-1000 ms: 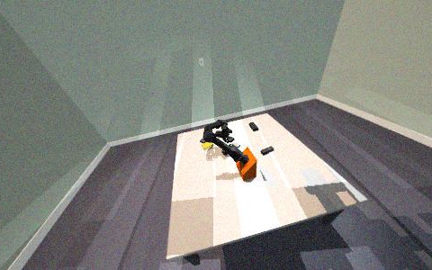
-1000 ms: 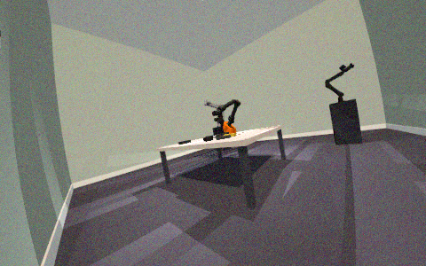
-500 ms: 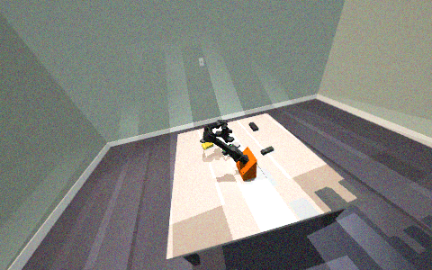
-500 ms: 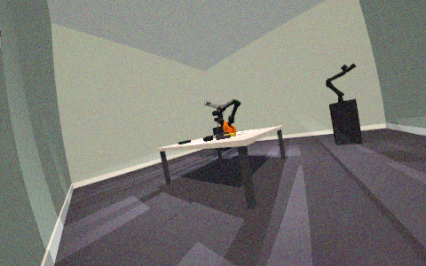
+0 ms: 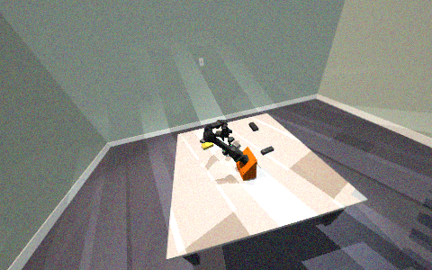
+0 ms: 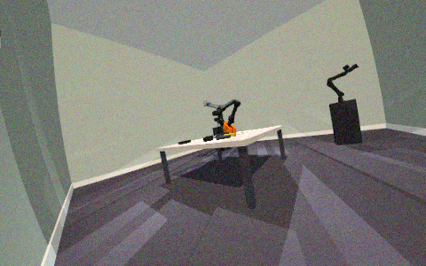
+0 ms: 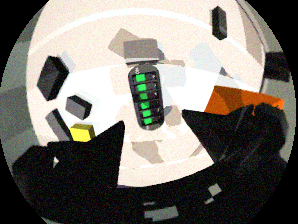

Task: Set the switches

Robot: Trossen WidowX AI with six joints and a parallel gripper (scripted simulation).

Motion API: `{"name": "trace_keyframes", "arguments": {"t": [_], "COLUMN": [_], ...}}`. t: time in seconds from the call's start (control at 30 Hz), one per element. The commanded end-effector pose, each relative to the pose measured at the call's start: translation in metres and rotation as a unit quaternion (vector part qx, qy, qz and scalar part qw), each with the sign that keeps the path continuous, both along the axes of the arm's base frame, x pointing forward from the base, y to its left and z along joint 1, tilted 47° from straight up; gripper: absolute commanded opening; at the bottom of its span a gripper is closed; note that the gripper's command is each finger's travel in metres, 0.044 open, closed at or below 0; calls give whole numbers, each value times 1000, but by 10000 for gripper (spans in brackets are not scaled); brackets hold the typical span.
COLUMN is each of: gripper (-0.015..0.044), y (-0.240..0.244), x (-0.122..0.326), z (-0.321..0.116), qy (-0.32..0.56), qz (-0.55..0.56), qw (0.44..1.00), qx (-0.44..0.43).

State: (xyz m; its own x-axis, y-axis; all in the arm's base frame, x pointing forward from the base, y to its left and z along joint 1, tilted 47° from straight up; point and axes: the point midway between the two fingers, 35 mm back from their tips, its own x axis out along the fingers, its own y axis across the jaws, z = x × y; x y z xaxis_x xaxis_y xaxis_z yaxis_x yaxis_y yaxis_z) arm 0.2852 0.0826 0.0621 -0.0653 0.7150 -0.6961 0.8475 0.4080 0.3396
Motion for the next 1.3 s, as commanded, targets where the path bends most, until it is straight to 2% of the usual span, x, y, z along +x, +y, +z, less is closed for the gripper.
{"name": "trace_keyframes", "arguments": {"t": [0.0,0.3,0.57,1.23,1.27], "gripper": [440,204,0,0,26], "y": [0,18,18,18,16], "x": [0,-40,-41,-39,-39], "z": [0,-59,-61,-61,-59], "qy": [0,-1,-1,-3,-3], "qz": [0,12,12,14,14], "qw": [1000,1000,1000,1000,1000], "qx": [0,6,6,5,5]}}
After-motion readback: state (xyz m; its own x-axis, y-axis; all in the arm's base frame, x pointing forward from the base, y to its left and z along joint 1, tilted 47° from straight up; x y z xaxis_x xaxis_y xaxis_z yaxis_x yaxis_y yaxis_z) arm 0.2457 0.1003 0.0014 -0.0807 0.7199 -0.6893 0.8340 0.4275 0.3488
